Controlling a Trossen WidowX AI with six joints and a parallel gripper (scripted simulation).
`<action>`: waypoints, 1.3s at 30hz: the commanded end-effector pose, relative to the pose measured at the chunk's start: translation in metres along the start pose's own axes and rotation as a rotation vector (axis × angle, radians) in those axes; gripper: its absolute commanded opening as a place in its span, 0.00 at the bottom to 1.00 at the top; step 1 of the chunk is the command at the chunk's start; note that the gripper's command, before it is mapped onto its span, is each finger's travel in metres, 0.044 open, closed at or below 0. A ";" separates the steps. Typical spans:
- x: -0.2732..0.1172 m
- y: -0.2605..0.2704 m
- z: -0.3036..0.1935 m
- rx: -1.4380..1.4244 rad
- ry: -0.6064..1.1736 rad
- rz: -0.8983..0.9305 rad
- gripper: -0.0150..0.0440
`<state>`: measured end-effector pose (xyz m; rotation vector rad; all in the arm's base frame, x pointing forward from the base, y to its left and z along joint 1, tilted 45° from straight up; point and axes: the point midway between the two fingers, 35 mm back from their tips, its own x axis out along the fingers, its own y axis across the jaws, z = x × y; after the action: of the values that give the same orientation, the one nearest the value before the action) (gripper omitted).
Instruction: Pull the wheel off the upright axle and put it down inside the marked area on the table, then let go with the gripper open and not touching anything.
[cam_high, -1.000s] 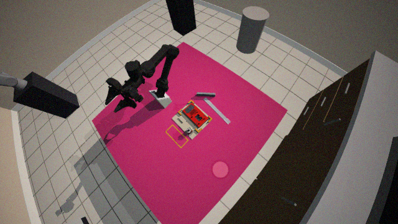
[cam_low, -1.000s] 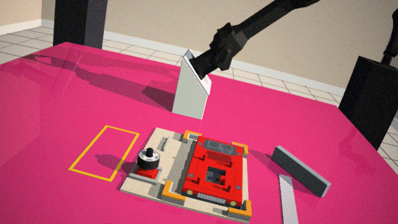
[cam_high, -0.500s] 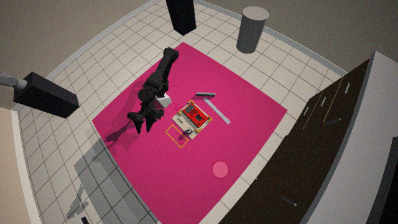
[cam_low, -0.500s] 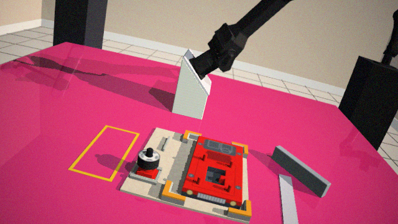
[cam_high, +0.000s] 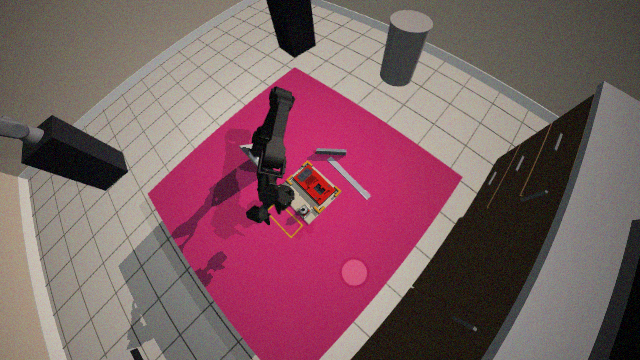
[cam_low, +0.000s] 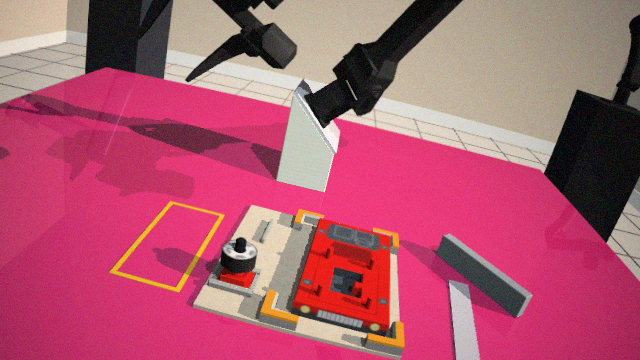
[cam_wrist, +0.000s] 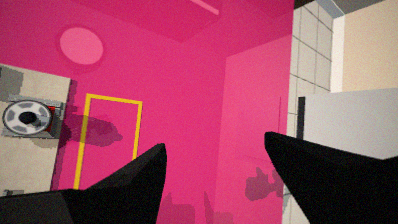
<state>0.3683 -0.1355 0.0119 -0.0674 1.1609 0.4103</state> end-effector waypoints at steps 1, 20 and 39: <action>0.019 0.035 0.010 0.058 0.044 0.153 0.76; 0.056 0.147 0.025 0.299 0.298 0.566 0.76; 0.117 0.185 0.010 0.299 0.297 0.569 0.76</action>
<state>0.3556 0.0596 -0.0504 0.4775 1.5170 0.7380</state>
